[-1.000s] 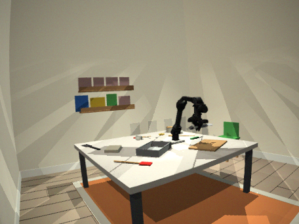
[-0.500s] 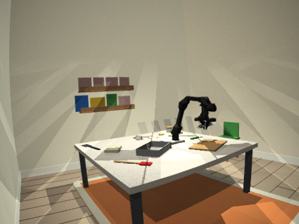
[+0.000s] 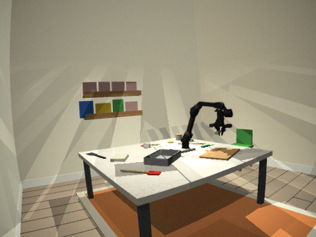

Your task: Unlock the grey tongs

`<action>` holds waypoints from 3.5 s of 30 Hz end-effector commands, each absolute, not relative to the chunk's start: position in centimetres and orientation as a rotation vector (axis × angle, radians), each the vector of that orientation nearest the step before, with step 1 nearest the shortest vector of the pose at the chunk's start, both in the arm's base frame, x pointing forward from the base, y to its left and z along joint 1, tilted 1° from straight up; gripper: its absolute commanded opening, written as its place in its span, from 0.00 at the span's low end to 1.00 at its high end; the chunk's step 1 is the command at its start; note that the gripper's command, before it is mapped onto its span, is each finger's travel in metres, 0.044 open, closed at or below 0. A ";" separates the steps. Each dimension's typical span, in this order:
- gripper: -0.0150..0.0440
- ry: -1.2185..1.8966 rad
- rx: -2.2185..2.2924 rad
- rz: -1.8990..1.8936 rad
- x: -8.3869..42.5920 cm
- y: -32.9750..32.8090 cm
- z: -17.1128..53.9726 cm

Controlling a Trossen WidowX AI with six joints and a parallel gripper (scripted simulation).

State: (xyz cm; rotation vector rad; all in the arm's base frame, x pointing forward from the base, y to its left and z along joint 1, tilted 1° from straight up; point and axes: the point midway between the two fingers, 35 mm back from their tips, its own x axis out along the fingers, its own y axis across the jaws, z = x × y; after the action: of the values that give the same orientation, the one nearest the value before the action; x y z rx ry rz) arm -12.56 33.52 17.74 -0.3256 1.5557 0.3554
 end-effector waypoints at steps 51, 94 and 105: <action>0.00 0.791 -0.127 0.545 -14.8 31.9 21.3; 0.00 1.521 -0.317 0.360 -12.8 33.2 18.0; 0.00 1.561 -0.318 0.362 -12.8 33.4 18.0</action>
State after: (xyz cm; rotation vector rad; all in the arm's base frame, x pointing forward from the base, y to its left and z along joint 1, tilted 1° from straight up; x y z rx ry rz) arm -12.73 33.31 17.68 -0.3238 1.5463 0.3488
